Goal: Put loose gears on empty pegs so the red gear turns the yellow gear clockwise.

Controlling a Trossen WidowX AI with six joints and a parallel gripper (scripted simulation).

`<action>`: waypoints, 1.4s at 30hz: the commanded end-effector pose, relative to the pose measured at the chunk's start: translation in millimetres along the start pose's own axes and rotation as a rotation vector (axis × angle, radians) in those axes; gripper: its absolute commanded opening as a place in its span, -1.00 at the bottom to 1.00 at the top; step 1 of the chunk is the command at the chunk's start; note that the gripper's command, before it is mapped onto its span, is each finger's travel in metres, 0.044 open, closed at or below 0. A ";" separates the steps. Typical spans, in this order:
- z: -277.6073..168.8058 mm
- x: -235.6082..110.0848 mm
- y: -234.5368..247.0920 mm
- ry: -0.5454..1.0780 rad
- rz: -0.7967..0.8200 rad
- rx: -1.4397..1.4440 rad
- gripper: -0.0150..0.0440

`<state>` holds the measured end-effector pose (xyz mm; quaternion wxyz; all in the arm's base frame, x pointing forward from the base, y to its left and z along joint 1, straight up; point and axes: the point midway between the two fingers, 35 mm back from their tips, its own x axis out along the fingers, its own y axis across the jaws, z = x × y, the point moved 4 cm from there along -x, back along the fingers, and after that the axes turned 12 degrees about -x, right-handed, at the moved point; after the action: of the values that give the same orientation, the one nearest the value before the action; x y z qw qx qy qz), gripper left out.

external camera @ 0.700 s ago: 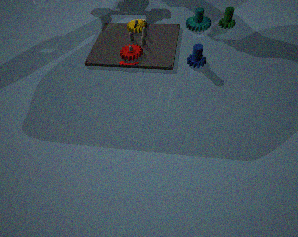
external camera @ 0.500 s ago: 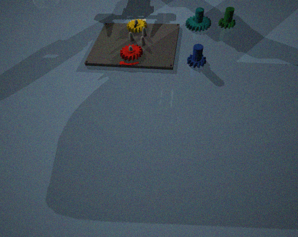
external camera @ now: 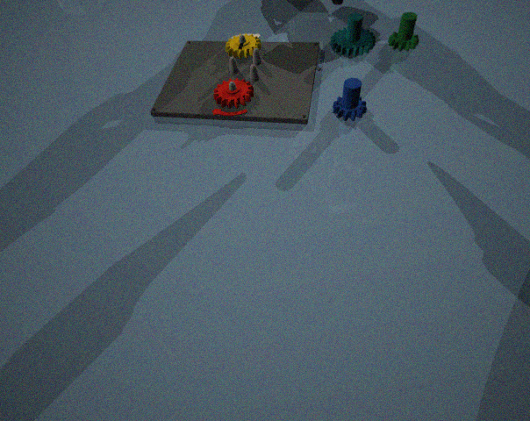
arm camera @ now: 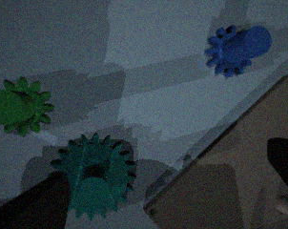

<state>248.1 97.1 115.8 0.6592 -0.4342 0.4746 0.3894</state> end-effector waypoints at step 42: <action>-11.9 53.5 39.2 0.138 0.202 -0.188 0.64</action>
<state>221.6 103.6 55.4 0.5406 -0.4693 0.5220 0.4636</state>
